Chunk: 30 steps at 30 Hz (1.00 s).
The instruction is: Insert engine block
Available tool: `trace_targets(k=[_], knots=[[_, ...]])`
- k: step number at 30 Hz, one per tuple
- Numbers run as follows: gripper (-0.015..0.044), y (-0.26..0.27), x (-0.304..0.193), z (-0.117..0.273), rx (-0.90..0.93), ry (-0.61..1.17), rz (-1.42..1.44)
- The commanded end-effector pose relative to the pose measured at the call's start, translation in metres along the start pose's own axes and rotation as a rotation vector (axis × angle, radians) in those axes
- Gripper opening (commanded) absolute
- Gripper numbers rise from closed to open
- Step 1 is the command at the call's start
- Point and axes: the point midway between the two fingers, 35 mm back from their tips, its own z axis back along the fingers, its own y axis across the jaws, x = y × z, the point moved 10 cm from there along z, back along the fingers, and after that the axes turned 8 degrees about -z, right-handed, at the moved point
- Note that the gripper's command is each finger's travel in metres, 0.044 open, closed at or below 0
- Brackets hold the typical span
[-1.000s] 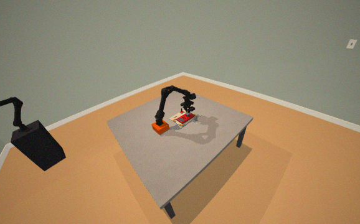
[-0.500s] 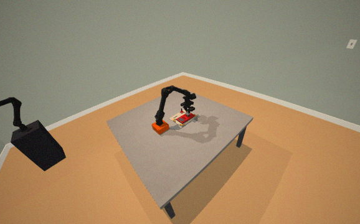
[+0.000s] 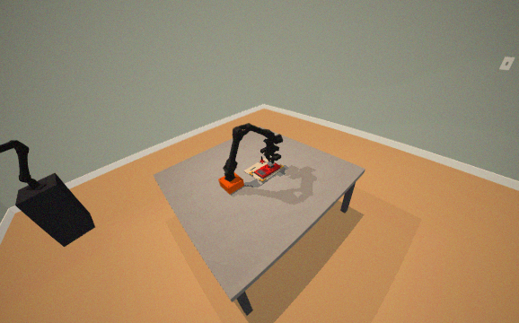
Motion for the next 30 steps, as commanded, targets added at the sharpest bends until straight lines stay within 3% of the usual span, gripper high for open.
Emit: trace_targets(k=[1, 30], knots=[[0.0158, 0.0001, 0.0001, -0.0001, 0.002, -0.001, -0.001], [0.0158, 0.0000, -0.0007, -0.0065, 0.002, -0.001, 0.000]])
